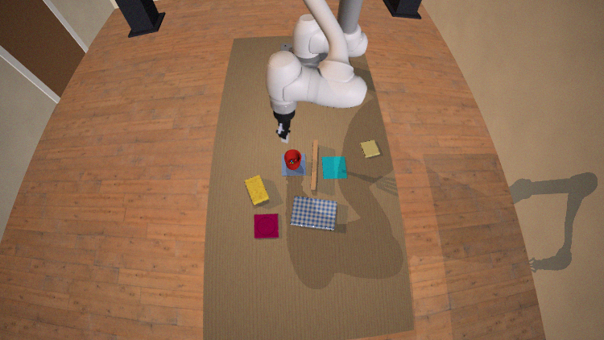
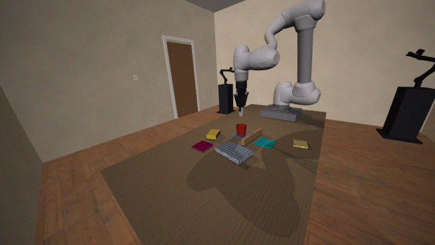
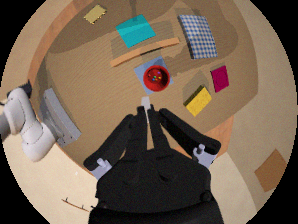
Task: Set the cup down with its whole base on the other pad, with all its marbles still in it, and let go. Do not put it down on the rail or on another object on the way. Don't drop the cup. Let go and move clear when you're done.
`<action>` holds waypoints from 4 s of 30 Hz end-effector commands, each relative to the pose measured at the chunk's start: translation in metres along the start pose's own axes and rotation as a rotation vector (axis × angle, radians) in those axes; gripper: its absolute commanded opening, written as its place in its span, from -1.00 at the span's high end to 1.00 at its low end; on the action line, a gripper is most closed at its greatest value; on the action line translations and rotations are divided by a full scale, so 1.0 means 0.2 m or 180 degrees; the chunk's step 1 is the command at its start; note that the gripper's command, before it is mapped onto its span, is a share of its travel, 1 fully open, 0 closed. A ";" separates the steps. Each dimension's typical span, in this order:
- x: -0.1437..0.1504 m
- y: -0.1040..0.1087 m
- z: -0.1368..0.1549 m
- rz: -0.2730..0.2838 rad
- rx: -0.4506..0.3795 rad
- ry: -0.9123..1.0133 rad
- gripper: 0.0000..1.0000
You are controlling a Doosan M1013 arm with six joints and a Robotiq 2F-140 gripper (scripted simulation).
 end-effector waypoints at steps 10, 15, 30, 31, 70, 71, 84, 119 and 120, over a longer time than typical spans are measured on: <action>0.19 -0.11 -0.19 0.0075 0.0042 0.0619 1.00; 0.19 -0.11 -0.19 0.0075 0.0042 0.0619 1.00; 0.19 -0.11 -0.19 0.0075 0.0042 0.0619 -0.18; 0.19 -0.11 -0.19 0.0075 0.0042 0.0619 -0.18; 0.20 -0.12 -0.19 0.0073 0.0047 0.0629 -0.18; 0.20 -0.13 -0.19 0.0072 0.0049 0.0633 -0.18; 0.21 -0.30 -0.20 0.0070 0.0053 0.0641 -0.18; 0.23 -0.61 -0.22 0.0070 0.0053 0.0641 -0.18; 0.23 -0.61 -0.22 0.0070 0.0053 0.0641 -0.18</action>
Point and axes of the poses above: the point where the finger pads meet when closed, its own y axis back along the fingers, its own x axis across the jaws, z = x × y, the point moved 2 cm from there along y, back along the fingers, and after that the axes turned 6 degrees about y, right-handed, at the moved point
